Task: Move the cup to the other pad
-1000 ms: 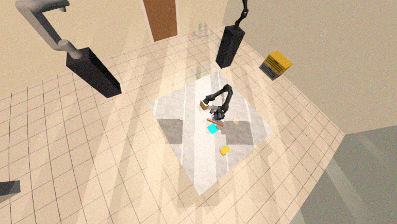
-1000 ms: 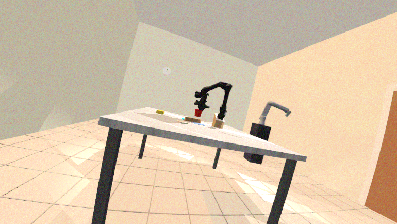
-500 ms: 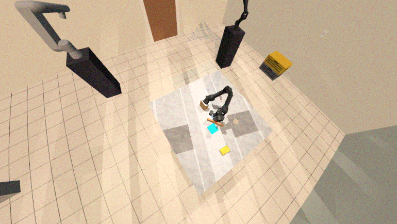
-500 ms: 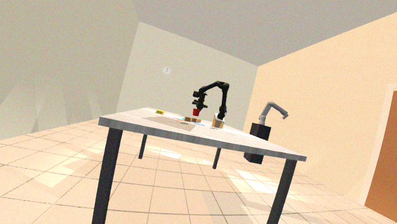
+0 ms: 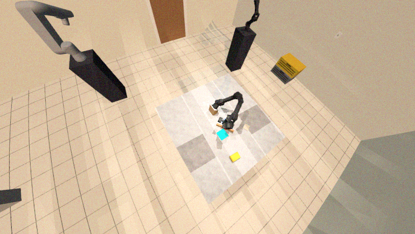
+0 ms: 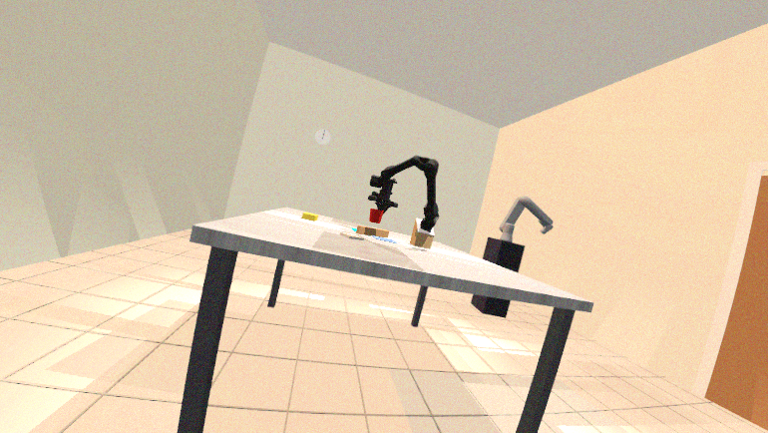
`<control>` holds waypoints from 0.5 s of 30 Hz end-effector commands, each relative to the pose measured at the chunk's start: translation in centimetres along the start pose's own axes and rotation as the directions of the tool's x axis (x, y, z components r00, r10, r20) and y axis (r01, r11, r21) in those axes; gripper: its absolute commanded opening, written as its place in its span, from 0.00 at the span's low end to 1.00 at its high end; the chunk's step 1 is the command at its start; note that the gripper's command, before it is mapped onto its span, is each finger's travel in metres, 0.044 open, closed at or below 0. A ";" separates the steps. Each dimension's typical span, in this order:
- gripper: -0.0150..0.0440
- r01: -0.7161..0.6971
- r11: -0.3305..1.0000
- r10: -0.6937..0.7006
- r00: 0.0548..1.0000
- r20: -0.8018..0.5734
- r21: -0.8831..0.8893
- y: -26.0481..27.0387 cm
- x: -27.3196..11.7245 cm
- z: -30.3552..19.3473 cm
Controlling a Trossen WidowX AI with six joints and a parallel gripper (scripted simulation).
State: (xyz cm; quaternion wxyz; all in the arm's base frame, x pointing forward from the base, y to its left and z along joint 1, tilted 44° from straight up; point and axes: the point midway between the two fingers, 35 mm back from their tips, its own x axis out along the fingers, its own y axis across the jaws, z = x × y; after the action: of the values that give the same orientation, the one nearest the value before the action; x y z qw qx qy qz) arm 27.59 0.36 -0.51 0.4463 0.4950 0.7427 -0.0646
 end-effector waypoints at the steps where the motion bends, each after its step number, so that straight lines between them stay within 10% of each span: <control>1: 0.25 0.008 1.000 -0.008 1.000 -0.003 0.001 0.0 0.1 0.9; 15: 0.25 0.008 1.000 -0.008 1.000 -0.001 0.000 0.3 0.0 3.4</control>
State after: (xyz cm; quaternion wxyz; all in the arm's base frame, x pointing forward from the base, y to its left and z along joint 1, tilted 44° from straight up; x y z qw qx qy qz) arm 29.50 -1.02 -1.91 0.4472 0.4948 0.7423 -0.0646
